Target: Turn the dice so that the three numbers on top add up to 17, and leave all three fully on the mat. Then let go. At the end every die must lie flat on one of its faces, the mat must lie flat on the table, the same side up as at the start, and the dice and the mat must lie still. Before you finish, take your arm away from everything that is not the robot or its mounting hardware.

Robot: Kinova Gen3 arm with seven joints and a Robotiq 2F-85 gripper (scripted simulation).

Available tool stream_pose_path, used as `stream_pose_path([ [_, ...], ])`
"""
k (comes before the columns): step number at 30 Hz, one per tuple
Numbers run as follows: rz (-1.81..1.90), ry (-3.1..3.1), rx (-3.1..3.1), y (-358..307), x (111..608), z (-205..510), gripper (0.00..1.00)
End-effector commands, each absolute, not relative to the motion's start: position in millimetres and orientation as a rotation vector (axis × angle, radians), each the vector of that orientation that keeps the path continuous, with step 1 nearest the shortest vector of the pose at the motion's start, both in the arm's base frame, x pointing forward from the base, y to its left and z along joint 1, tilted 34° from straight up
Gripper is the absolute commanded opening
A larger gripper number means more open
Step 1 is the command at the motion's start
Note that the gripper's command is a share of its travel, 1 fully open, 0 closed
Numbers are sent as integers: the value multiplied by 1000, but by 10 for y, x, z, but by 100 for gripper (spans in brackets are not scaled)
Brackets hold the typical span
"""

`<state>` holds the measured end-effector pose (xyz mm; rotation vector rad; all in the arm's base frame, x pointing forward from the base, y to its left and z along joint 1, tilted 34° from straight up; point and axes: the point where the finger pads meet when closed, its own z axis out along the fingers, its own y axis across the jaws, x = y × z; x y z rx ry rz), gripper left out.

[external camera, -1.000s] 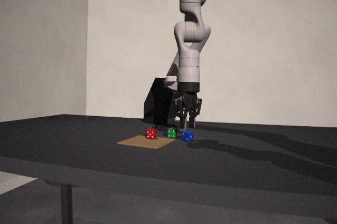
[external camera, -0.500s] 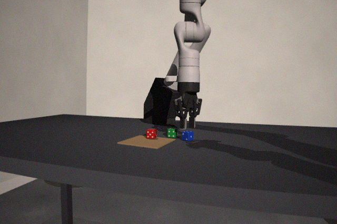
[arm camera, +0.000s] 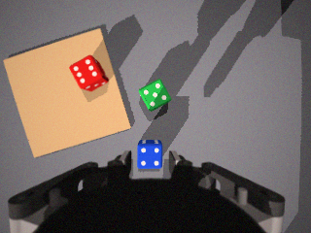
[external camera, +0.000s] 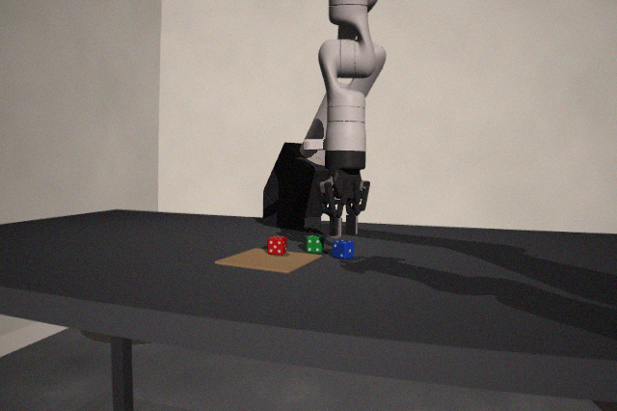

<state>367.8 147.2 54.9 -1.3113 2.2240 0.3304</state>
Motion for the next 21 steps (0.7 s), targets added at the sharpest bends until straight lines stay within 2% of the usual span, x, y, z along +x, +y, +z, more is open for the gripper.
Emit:
stream_pose_path([
  [1,330,2224,-1311,1472,3681,546,46],
  [21,330,2224,-1311,1614,3779,291,46],
])
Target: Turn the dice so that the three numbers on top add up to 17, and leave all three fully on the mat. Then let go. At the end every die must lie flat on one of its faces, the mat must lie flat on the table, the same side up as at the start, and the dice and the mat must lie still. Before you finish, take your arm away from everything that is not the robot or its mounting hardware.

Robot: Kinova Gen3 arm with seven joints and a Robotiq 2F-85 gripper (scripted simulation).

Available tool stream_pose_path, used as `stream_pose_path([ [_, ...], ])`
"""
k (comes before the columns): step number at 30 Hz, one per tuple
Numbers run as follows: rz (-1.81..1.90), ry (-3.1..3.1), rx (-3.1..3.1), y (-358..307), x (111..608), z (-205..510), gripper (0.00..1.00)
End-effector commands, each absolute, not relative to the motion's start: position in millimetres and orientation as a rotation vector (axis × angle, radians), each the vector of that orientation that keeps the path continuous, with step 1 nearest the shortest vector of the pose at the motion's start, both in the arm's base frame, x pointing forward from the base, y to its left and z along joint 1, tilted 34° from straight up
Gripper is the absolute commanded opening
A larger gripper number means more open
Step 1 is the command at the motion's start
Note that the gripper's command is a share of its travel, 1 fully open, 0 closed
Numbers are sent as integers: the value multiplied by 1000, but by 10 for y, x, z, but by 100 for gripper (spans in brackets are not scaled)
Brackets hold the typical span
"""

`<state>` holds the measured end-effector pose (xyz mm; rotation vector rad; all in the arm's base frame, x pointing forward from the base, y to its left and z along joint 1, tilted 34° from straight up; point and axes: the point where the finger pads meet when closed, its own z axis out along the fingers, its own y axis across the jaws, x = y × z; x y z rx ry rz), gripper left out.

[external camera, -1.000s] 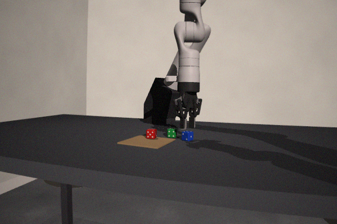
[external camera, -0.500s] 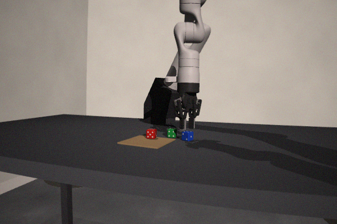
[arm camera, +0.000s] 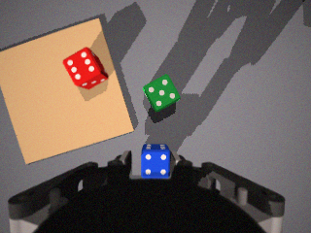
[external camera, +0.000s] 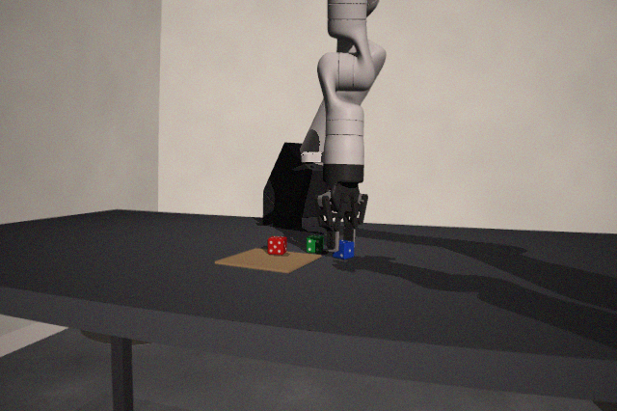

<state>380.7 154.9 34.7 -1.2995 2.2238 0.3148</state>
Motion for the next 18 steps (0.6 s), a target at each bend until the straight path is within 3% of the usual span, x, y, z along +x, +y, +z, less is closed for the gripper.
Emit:
stream_pose_path([
  [1,330,2224,-1311,1620,3784,279,46],
  [18,330,2224,-1311,1637,3796,249,46],
])
